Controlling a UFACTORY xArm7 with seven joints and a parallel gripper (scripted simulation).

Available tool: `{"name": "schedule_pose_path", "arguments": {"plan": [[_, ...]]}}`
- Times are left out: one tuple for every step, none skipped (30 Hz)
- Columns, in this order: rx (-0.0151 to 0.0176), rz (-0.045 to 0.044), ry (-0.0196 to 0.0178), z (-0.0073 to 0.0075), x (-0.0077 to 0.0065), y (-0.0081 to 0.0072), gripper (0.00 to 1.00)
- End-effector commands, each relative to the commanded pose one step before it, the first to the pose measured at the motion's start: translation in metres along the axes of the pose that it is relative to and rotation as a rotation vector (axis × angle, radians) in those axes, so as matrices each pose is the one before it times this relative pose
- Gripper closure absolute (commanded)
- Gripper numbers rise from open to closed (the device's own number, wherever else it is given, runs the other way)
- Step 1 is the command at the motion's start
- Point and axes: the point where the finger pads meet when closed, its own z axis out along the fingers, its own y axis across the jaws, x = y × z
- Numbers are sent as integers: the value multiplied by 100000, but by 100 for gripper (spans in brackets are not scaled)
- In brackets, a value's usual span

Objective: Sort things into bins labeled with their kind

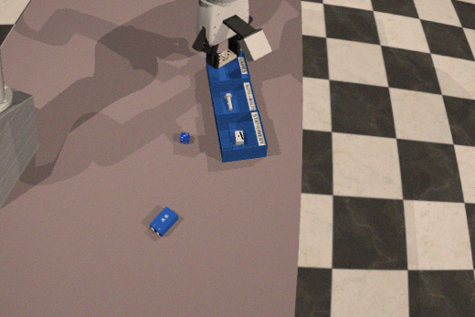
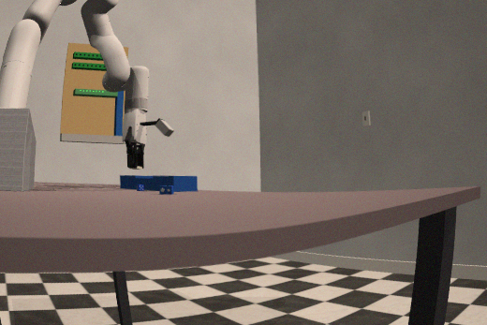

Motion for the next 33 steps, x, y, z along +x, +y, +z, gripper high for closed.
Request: {"name": "schedule_pose_path", "arguments": {"plan": [[1235,-15629,-137,-131,110,-128,100],[0,0,0,0,0,0,100],[0,0,0,0,0,0,100],[-61,-10522,63,1,0,3,100],[-124,-2039,68,0,0,-2,100],[-112,-1659,60,0,0,-2,100],[-90,-2531,49,1,-2,8,100],[-91,-3610,49,0,0,0,100],[-103,-3813,54,0,0,0,100],[-105,-3693,53,0,0,0,100],[-103,-3647,48,0,0,0,100],[-104,-3658,46,0,0,0,100],[-106,-3667,44,1,0,0,100],[-107,-3667,41,1,1,-1,100],[-37,-3660,26,0,0,-5,100],[14,-3656,17,0,0,-6,100],[37,-3649,14,0,1,-6,100],[72,-3632,10,0,1,-6,100],[0,0,0,0,0,0,100],[0,0,0,0,0,0,100],[455,-10341,21,0,2,-6,100],[138,-2014,9,0,0,-4,100],[129,-1597,10,0,1,-5,100],[231,-2354,16,0,1,-4,100],[406,-3365,34,0,1,-2,100],[548,-3556,63,1,8,-6,100],[702,-3398,108,-1,-1,1,100],[400,-1532,74,-1,-2,1,100],[0,0,0,0,0,1,100],[0,0,0,0,0,2,100],[0,0,0,0,-1,4,100],[0,0,0,0,-2,4,100],[-3,1,-2,1,4,0,100]]}}
